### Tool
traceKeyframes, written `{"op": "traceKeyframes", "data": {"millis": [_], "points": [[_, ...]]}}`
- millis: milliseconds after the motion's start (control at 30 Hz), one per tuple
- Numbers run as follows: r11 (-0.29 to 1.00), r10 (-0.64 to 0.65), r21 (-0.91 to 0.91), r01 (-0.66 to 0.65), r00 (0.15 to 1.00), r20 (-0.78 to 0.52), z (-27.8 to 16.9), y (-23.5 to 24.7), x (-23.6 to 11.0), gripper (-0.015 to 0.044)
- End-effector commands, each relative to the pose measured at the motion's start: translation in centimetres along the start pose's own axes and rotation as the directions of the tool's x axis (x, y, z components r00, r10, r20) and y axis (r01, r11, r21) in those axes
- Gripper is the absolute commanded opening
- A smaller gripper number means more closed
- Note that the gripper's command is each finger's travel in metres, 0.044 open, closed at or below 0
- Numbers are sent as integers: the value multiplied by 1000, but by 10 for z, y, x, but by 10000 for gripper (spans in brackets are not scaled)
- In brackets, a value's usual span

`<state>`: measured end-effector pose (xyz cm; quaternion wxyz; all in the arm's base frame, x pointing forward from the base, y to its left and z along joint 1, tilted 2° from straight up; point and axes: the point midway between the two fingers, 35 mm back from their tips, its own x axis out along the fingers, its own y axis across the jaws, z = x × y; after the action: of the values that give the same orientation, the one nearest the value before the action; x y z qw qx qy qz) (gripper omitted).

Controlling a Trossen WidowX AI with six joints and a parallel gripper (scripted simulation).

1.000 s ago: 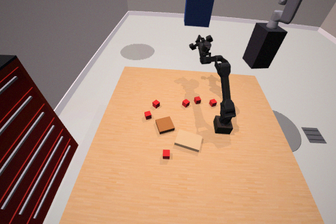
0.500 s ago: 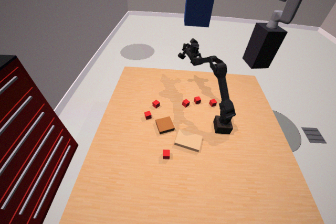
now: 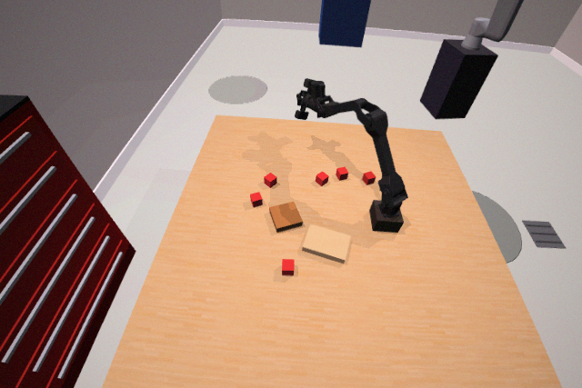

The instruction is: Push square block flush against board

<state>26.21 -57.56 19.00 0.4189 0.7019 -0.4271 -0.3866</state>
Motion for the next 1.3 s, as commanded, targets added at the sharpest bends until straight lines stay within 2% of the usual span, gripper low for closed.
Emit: {"op": "traceKeyframes", "data": {"millis": [0, 367, 567, 933, 1267], "points": [[994, -86, -66, 85, 996, -16, -19, -25, -5, 0], [918, -284, -300, 259, 958, -39, -63, -83, -28, 0], [829, -420, -425, 364, 907, -42, -90, -123, -49, 0], [598, -636, -643, 479, 772, -16, -128, -188, -102, 0], [328, -789, -809, 488, 613, 50, -151, -238, -164, 0]]}}
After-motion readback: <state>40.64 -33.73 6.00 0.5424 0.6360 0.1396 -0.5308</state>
